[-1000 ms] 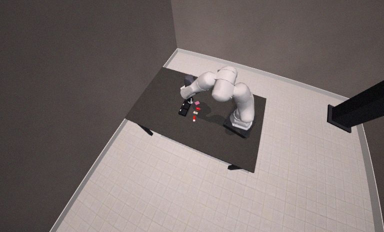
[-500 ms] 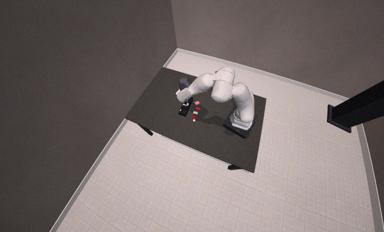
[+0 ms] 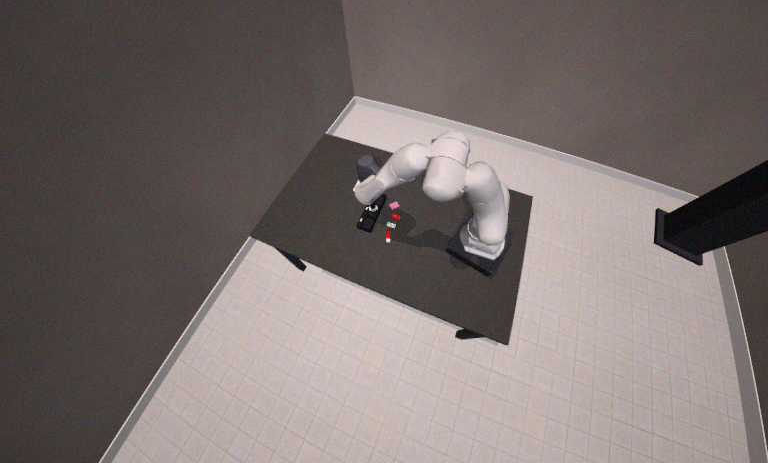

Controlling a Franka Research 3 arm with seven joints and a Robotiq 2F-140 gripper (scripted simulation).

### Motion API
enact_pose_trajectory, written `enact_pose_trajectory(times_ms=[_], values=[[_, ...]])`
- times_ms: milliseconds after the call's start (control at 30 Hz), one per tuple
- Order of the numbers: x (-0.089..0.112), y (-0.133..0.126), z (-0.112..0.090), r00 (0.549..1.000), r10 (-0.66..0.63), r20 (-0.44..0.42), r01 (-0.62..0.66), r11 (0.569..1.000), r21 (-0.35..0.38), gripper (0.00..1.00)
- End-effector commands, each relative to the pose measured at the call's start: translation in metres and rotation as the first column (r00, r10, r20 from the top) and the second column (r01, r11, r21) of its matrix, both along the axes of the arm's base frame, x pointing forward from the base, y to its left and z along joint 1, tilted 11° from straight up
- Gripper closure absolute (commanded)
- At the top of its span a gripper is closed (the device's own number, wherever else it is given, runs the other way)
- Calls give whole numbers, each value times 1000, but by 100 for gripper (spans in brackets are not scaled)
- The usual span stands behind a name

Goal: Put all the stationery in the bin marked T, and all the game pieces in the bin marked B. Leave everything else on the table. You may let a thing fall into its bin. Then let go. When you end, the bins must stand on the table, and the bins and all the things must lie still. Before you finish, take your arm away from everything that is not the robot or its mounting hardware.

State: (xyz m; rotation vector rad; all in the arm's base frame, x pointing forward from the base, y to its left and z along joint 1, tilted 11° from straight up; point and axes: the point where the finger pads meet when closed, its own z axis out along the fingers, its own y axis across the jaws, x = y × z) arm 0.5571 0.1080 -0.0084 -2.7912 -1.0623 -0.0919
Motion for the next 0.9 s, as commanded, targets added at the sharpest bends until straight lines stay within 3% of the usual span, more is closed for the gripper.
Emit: enact_pose_trajectory(times_ms=[0,167,733,867], values=[[2,-1,2,988,154,29,-154,988,1,87],[2,0,2,978,205,35,-205,979,-4,87],[5,0,2,880,470,72,-469,883,-24,87],[5,0,2,831,549,85,-549,835,-30,87]])
